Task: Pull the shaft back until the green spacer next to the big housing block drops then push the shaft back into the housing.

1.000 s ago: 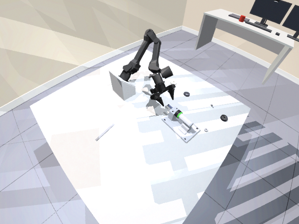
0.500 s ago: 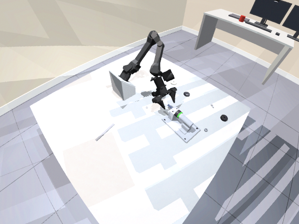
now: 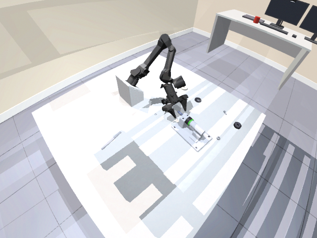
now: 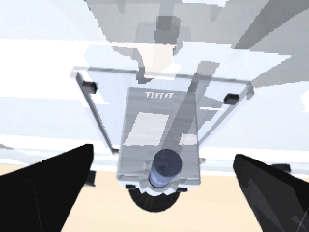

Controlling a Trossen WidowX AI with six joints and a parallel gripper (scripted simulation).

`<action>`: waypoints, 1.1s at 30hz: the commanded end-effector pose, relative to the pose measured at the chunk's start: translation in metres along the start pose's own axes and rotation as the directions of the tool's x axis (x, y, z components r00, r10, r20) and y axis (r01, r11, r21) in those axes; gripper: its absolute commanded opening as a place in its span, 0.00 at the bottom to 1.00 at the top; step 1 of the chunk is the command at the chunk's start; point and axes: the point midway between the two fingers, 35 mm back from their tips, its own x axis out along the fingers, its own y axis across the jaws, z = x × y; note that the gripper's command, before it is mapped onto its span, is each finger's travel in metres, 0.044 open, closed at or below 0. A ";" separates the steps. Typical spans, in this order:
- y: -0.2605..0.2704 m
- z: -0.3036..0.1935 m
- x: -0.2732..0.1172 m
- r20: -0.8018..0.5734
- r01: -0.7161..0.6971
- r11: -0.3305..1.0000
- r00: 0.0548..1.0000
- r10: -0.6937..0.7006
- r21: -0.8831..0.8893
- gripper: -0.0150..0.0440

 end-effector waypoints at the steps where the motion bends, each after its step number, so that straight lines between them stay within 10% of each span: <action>1: 0.001 0.001 0.001 0.003 -0.005 1.000 1.000 0.005 0.004 1.00; 33: 0.001 0.001 0.009 0.003 -0.004 1.000 1.000 0.004 0.004 1.00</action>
